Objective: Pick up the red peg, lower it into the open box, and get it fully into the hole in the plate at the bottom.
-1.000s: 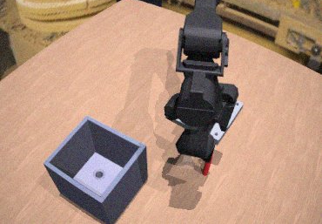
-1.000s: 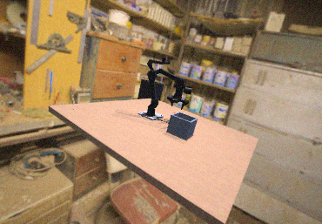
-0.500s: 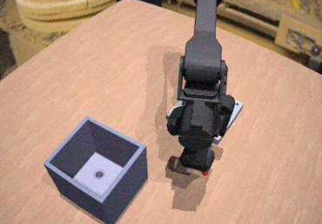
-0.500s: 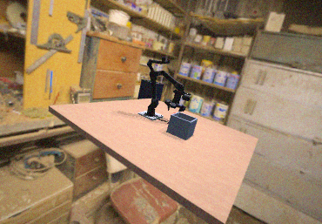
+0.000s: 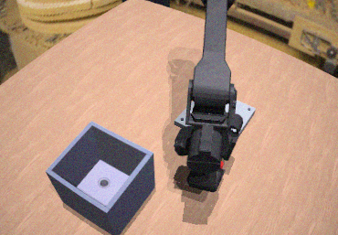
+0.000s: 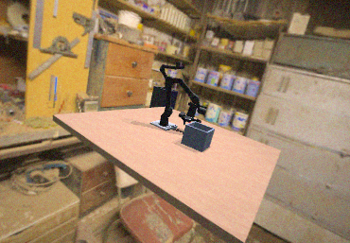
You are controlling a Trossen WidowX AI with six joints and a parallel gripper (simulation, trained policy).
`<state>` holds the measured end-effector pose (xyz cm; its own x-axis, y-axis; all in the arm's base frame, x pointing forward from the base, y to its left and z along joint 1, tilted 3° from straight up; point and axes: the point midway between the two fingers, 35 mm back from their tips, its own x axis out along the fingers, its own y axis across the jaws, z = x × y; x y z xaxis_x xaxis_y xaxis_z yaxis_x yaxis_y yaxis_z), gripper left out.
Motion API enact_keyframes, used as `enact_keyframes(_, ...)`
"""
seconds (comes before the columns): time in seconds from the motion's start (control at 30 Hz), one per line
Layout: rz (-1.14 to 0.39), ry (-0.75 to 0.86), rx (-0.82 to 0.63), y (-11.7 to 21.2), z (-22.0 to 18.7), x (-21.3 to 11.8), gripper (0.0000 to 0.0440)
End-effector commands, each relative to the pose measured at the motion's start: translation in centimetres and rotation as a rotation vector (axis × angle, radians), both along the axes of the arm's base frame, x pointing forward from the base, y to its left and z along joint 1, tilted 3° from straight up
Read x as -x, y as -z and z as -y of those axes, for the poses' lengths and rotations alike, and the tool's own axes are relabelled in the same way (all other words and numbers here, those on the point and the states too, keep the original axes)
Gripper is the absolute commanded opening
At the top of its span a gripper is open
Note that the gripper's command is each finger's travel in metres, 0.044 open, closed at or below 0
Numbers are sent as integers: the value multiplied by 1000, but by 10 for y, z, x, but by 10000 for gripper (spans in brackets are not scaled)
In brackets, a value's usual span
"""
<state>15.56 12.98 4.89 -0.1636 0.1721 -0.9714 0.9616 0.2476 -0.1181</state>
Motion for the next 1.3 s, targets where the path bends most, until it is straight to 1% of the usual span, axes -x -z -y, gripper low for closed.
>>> enact_keyframes(0.0,0,-19,6,8,-1,-2,173)
enact_keyframes(0.2,11,-51,-7,9,-5,-6,16)
enact_keyframes(0.23,13,-57,-10,9,-6,-7,0)
enact_keyframes(0.53,78,-52,-108,-16,-20,-17,0)
enact_keyframes(0.83,179,-64,-191,-51,-26,-29,0)
enact_keyframes(1.03,257,-81,-216,-80,-23,-38,0)
enact_keyframes(1.27,357,-98,-207,-114,-9,-47,0)
